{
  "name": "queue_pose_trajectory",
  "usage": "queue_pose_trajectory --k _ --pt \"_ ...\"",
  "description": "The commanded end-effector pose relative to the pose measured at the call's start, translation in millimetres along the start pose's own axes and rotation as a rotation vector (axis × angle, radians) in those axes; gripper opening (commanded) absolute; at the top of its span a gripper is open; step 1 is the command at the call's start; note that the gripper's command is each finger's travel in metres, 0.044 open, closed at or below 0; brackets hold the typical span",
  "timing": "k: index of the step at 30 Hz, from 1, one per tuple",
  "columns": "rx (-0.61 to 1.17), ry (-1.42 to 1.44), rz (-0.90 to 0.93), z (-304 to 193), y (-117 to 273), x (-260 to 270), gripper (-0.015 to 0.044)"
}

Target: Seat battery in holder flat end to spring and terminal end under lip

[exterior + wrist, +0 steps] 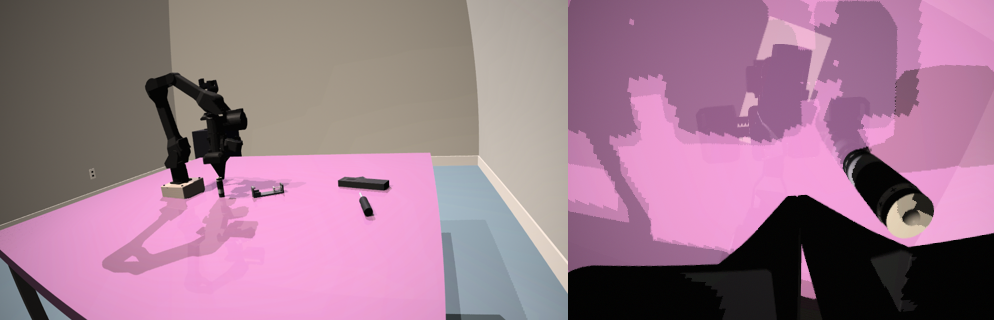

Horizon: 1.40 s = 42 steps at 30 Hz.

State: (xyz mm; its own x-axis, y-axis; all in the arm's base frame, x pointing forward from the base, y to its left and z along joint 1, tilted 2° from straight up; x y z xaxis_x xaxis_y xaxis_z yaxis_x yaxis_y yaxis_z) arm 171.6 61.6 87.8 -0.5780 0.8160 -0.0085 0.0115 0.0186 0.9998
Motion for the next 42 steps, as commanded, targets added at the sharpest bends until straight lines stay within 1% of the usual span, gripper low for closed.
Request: queue_pose_trajectory --k 1,42 --pt "0.000 0.004 -0.006 -1 -8 0 0.0000" --pt "0.000 0.004 -0.012 -4 -7 -63 0.0000"
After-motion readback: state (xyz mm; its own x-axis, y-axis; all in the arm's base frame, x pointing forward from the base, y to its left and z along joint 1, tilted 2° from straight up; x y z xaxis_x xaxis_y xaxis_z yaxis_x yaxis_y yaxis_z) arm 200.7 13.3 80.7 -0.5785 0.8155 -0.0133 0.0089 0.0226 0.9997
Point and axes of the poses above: the point midway between the two fingers, 35 mm back from their tips, its own y axis back along the fingers, its own x axis across the jaws, z = x × y, the point moved 5 cm from there along y, back along the fingers, and after that the axes turned 3 degrees about y, right-handed, at the moved point
